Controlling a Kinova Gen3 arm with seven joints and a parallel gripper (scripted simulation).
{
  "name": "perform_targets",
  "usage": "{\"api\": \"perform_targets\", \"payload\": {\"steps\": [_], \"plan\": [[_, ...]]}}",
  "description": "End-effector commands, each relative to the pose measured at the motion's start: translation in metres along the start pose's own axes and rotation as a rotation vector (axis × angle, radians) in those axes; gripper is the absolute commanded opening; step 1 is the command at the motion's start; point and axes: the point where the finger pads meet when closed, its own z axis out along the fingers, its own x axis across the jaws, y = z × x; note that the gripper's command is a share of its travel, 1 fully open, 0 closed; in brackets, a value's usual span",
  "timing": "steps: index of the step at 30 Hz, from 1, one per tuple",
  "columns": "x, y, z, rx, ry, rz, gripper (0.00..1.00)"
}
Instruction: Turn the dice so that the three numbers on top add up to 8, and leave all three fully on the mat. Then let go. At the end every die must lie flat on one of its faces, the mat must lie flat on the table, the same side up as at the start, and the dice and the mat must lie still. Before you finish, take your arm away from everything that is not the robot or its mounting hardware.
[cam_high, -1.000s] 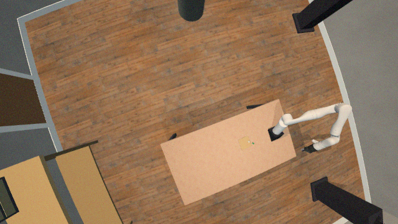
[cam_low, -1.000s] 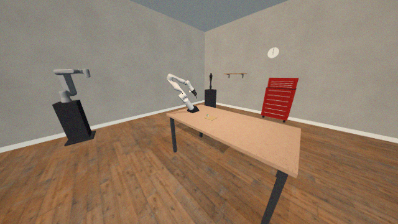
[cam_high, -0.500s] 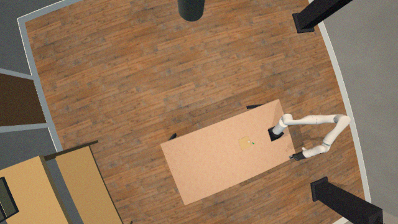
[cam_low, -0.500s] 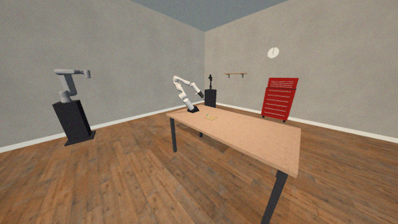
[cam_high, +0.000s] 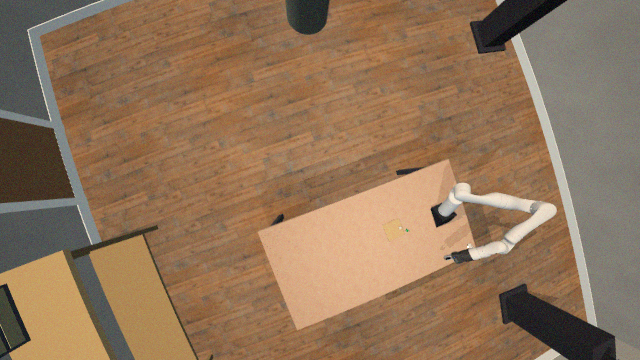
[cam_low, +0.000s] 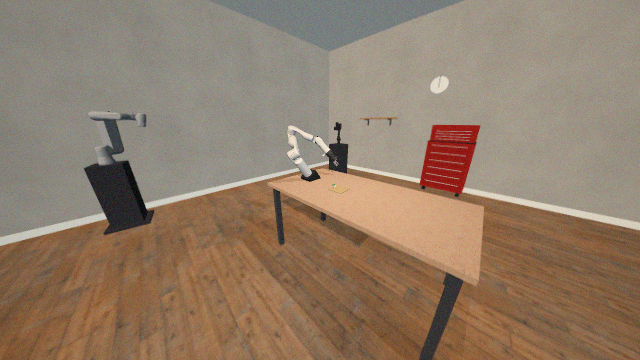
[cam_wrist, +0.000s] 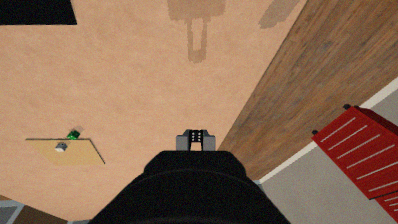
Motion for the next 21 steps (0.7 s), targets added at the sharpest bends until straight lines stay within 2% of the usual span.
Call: {"api": "perform_targets", "payload": {"steps": [1, 2, 3, 5, 8, 9, 12, 13, 20, 21], "plan": [[-0.027, 0.026, 0.037, -0.043, -0.071, 0.047, 0.34], [-0.027, 0.026, 0.037, -0.043, -0.071, 0.047, 0.34], [-0.036, 0.035, 0.047, -0.06, -0.092, 0.057, 0.34], [-0.036, 0.035, 0.047, -0.06, -0.092, 0.057, 0.34], [-0.065, 0.059, 0.072, -0.108, -0.152, 0.081, 0.34], [-0.065, 0.059, 0.072, -0.108, -0.152, 0.081, 0.34], [-0.092, 0.08, 0.092, -0.15, -0.205, 0.098, 0.34], [-0.092, 0.08, 0.092, -0.15, -0.205, 0.098, 0.34], [-0.146, 0.115, 0.123, -0.227, -0.304, 0.118, 0.34], [-0.146, 0.115, 0.123, -0.227, -0.304, 0.118, 0.34]]}}
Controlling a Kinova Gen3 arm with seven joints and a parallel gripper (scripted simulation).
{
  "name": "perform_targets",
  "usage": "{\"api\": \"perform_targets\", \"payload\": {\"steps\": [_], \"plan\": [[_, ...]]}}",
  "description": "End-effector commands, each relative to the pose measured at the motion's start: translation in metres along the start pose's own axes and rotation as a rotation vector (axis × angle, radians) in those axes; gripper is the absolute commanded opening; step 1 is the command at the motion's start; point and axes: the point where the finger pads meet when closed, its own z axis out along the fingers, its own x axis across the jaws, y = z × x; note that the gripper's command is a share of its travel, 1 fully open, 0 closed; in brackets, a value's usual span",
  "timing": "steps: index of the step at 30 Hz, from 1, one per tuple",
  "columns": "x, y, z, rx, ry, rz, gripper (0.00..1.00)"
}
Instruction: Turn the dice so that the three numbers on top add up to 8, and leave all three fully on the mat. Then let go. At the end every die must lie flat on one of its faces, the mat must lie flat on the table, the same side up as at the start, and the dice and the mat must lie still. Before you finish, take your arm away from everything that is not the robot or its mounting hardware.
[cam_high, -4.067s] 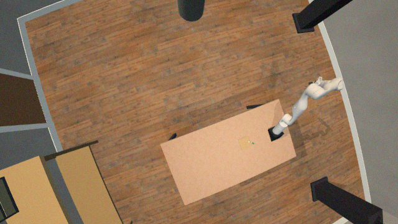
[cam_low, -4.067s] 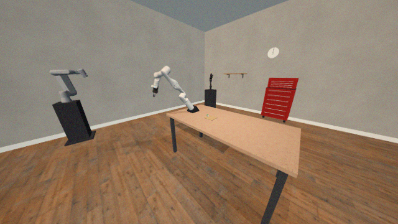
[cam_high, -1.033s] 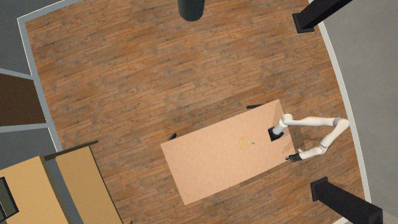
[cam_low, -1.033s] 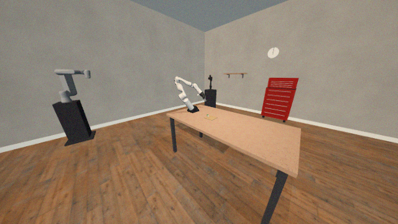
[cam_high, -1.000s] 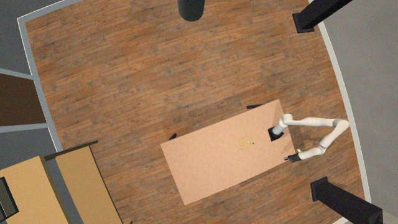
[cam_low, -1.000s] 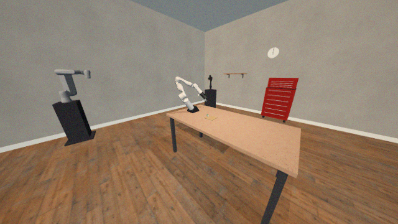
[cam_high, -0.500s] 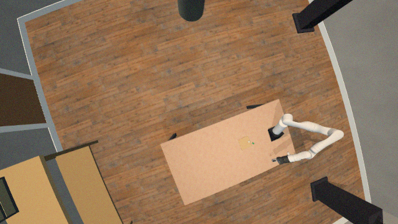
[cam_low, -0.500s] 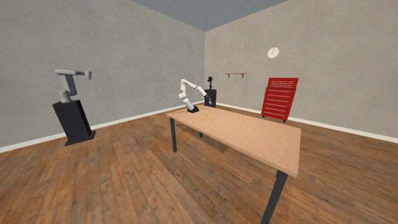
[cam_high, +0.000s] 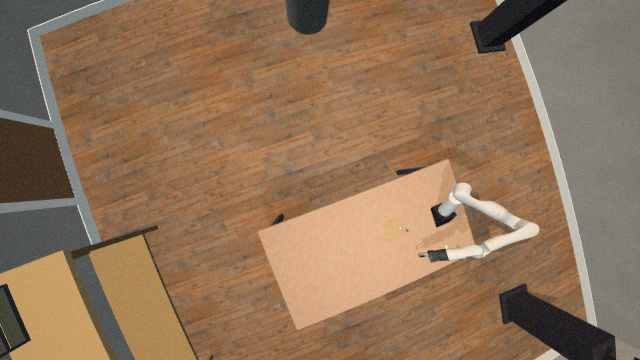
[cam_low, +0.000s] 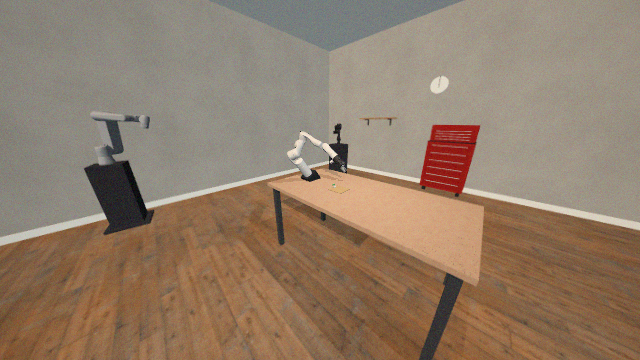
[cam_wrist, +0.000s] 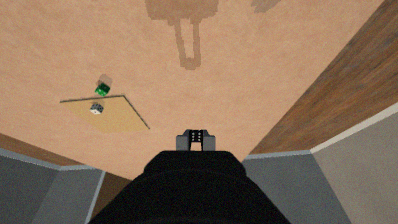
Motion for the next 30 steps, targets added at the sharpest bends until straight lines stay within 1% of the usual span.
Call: {"api": "perform_targets", "payload": {"steps": [1, 7, 13, 16, 23, 30], "plan": [[-0.015, 0.008, 0.022, -0.019, -0.04, 0.021, 0.34], [-0.042, 0.026, 0.049, -0.066, -0.098, 0.026, 0.34], [-0.061, 0.037, 0.065, -0.096, -0.135, 0.027, 0.34], [-0.067, 0.041, 0.07, -0.106, -0.146, 0.027, 0.34], [-0.073, 0.044, 0.075, -0.116, -0.158, 0.026, 0.34], [-0.076, 0.046, 0.077, -0.12, -0.164, 0.026, 0.34]]}}
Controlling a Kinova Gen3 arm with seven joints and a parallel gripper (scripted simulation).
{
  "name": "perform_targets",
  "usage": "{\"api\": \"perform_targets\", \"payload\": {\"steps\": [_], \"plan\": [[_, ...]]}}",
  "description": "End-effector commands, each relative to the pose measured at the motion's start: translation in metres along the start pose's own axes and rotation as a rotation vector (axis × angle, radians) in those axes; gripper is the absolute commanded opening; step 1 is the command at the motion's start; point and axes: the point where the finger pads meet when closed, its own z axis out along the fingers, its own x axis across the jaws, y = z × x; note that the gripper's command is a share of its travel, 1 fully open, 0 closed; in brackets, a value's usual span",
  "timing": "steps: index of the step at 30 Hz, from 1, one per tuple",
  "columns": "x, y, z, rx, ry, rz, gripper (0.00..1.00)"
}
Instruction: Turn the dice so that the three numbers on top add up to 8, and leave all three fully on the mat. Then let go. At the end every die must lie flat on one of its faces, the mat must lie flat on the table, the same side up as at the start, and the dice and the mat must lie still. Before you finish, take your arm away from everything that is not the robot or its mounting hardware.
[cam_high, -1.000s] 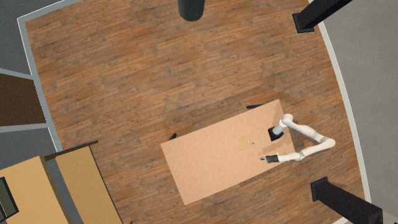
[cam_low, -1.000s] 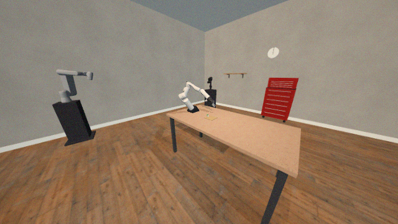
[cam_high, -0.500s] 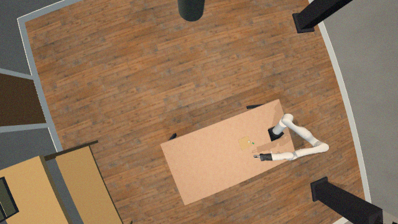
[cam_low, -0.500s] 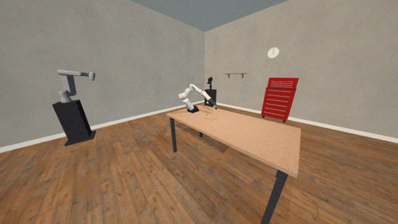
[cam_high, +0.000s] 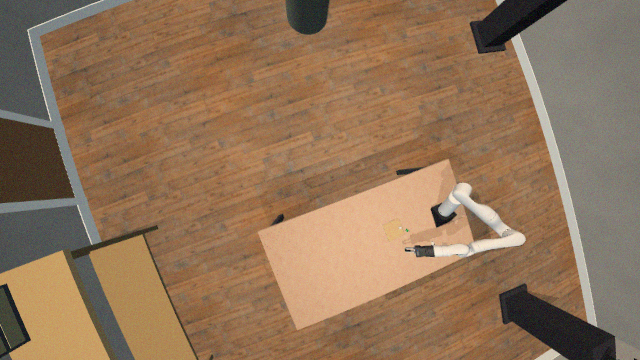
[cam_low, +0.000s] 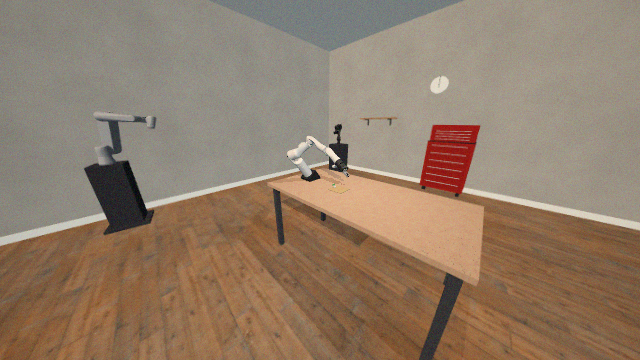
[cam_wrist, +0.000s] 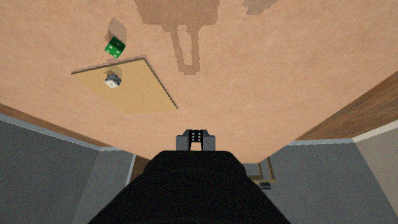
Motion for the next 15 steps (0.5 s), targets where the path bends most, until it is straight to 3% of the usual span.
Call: {"api": "perform_targets", "payload": {"steps": [1, 15], "plan": [[-0.0025, 0.003, 0.003, -0.007, -0.003, 0.013, 0.34], [-0.0023, -0.0064, 0.008, -0.007, -0.004, 0.013, 0.34]]}}
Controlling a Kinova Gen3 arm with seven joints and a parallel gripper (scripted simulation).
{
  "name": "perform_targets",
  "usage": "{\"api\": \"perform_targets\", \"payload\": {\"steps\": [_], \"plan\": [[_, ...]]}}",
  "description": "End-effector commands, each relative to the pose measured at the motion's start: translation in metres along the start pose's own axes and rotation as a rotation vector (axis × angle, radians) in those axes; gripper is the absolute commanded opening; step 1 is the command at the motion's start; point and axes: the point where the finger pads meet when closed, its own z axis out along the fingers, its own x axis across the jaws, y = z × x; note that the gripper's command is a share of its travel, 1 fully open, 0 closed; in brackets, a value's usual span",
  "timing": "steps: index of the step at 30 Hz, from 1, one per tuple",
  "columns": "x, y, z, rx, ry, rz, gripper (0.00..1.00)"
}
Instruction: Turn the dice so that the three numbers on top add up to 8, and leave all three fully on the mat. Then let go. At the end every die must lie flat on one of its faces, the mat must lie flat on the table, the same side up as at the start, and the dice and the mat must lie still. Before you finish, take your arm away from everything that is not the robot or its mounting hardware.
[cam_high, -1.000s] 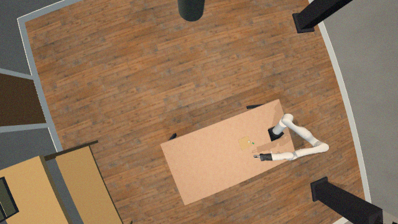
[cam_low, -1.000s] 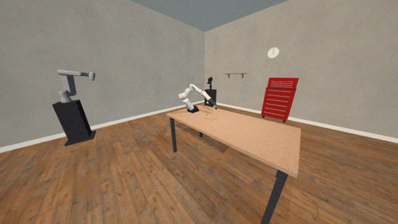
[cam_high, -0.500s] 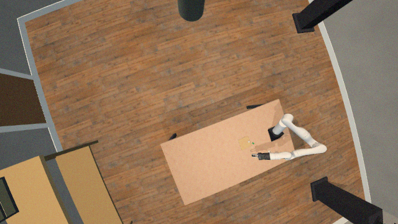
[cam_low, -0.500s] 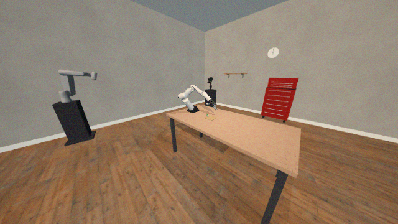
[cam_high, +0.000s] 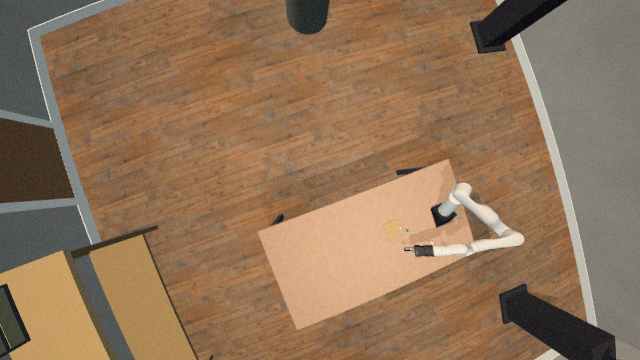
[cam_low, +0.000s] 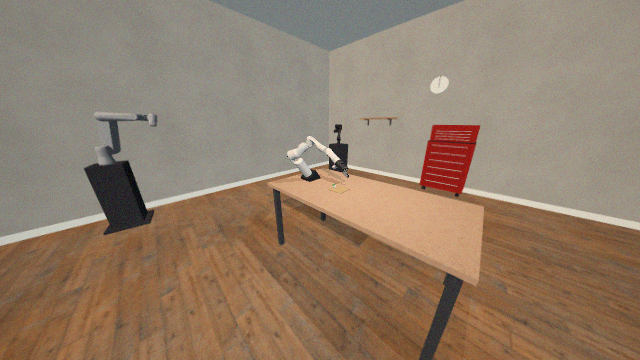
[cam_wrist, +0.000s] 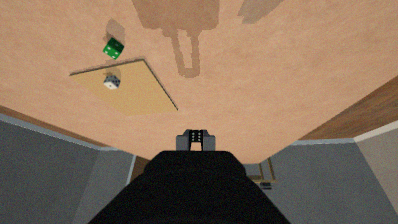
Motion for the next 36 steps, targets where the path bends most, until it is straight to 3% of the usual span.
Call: {"api": "perform_targets", "payload": {"steps": [1, 20, 36], "plan": [[-0.001, -0.005, 0.005, -0.005, -0.001, 0.012, 0.34], [0.0, -0.057, 0.033, -0.005, -0.001, 0.012, 0.34], [0.0, -0.062, 0.036, -0.005, -0.001, 0.012, 0.34]]}}
